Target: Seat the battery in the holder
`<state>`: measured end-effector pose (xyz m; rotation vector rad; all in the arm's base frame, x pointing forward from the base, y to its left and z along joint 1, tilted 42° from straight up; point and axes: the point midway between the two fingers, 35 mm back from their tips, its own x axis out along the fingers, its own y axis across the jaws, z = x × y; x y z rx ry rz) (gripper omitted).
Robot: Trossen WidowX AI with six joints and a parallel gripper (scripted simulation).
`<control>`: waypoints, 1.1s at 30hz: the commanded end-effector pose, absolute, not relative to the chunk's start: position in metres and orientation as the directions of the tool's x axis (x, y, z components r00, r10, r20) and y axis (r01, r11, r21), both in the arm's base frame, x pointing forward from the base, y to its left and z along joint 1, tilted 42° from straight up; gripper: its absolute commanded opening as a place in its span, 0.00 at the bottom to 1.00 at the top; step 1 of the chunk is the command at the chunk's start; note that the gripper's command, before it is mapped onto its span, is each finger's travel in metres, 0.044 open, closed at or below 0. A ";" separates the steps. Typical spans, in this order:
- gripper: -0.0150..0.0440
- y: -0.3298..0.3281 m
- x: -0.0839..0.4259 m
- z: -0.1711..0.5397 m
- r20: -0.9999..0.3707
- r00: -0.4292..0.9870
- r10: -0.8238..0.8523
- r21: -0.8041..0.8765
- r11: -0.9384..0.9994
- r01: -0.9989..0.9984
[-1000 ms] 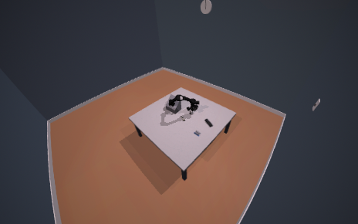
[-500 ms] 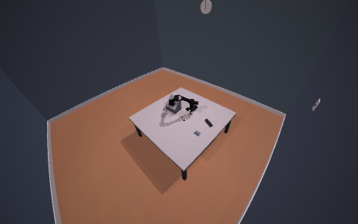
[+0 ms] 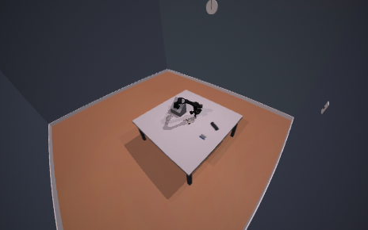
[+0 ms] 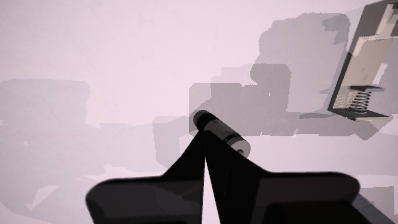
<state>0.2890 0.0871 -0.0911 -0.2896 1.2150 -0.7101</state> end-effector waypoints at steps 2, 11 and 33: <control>0.25 0.077 0.283 -0.088 -0.746 0.161 -0.646 -0.574 0.747 0.334; 0.25 0.067 0.278 -0.081 -0.746 0.161 -0.647 -0.575 0.746 0.334; 0.25 0.118 0.265 -0.024 -0.746 0.162 -0.646 -0.578 0.748 0.326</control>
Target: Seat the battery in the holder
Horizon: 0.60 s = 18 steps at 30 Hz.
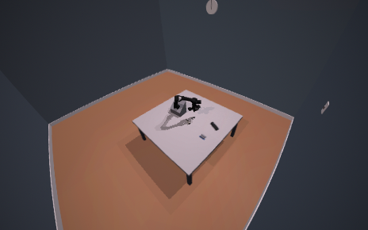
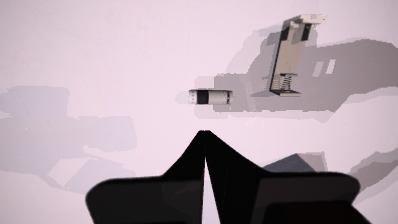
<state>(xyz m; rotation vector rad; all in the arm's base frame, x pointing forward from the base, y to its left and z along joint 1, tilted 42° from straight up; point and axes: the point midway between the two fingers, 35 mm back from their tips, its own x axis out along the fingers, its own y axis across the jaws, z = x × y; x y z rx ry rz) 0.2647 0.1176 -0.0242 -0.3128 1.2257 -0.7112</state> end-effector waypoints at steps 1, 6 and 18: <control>0.25 0.118 0.265 -0.024 -0.746 0.162 -0.646 -0.578 0.748 0.326; 0.34 0.115 0.266 -0.026 -0.746 0.161 -0.646 -0.551 0.735 0.396; 0.64 0.067 0.269 -0.057 -0.746 0.160 -0.646 0.233 -0.028 0.972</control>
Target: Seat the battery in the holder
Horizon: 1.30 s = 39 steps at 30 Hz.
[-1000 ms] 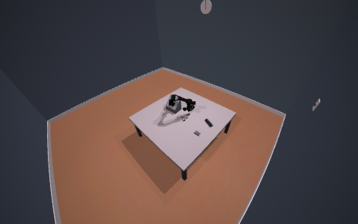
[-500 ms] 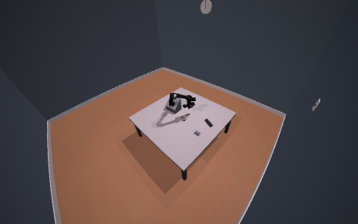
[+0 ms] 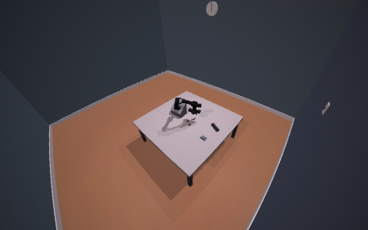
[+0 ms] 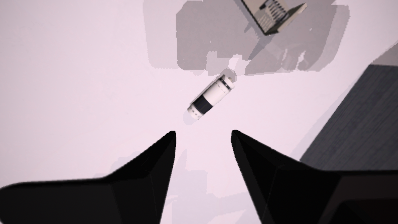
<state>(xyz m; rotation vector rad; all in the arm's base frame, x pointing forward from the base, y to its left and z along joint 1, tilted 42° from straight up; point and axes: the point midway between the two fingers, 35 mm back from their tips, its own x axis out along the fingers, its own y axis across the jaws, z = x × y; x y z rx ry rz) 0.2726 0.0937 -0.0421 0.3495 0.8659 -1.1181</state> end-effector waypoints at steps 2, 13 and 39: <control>0.64 0.062 0.269 -0.060 -0.745 0.160 -0.647 0.324 -0.142 0.935; 0.64 0.061 0.269 -0.061 -0.745 0.160 -0.647 0.335 -0.156 0.929; 0.64 0.039 0.275 -0.087 -0.745 0.160 -0.648 0.335 -0.155 0.929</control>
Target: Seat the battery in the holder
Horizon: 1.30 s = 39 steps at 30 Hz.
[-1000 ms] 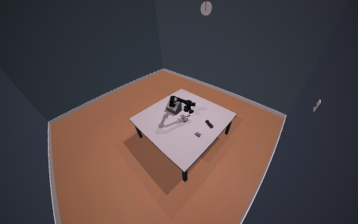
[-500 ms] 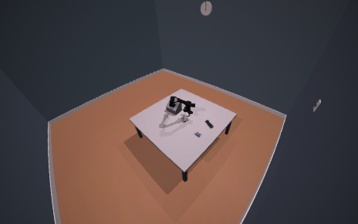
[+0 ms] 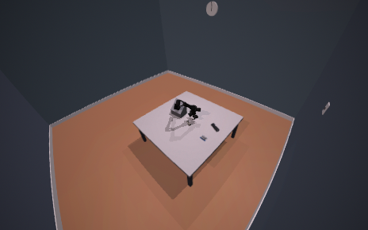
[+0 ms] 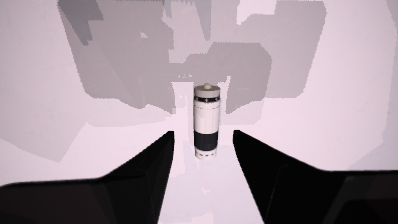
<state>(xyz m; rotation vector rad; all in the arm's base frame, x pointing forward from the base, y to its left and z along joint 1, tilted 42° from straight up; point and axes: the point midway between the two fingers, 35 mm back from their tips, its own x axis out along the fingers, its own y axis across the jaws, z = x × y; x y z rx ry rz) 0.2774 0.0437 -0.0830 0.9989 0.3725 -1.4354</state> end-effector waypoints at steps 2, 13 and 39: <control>0.64 0.036 0.276 -0.089 -0.745 0.160 -0.648 0.335 -0.155 0.929; 0.55 0.028 0.277 -0.098 -0.744 0.160 -0.649 0.335 -0.155 0.929; 0.37 0.061 0.269 -0.060 -0.745 0.160 -0.647 0.331 -0.151 0.932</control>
